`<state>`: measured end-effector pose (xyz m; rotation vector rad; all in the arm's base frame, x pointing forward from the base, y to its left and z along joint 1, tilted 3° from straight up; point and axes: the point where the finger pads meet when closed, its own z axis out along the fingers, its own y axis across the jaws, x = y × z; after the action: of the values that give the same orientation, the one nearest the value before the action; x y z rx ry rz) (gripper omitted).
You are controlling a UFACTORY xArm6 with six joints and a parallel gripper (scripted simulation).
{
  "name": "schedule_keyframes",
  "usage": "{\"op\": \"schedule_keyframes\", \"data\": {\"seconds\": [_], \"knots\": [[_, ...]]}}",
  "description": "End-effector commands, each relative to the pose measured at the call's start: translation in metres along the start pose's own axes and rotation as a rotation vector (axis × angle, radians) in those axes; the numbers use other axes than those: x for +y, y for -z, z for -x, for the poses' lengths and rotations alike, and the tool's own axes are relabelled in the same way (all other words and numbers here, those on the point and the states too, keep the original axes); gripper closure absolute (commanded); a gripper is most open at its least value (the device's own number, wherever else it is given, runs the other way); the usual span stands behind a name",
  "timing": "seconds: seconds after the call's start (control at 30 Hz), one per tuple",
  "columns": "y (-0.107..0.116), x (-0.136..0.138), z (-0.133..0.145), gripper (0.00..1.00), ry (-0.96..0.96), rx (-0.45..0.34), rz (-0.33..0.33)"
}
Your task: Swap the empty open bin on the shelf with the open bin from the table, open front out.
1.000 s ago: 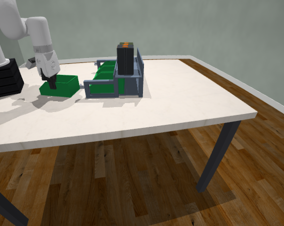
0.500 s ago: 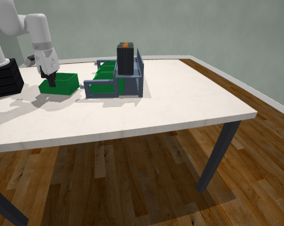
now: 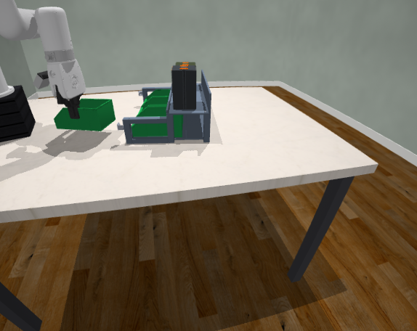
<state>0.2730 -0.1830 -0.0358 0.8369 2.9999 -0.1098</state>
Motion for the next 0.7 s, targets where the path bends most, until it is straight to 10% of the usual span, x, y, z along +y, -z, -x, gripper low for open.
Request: {"op": "schedule_keyframes", "data": {"seconds": [0.0, 0.67], "knots": [[0.022, -0.001, 0.002, 1.00, 0.001, 0.009, 0.014], [0.045, -0.001, 0.002, 1.00, 0.001, 0.009, 0.014]]}}
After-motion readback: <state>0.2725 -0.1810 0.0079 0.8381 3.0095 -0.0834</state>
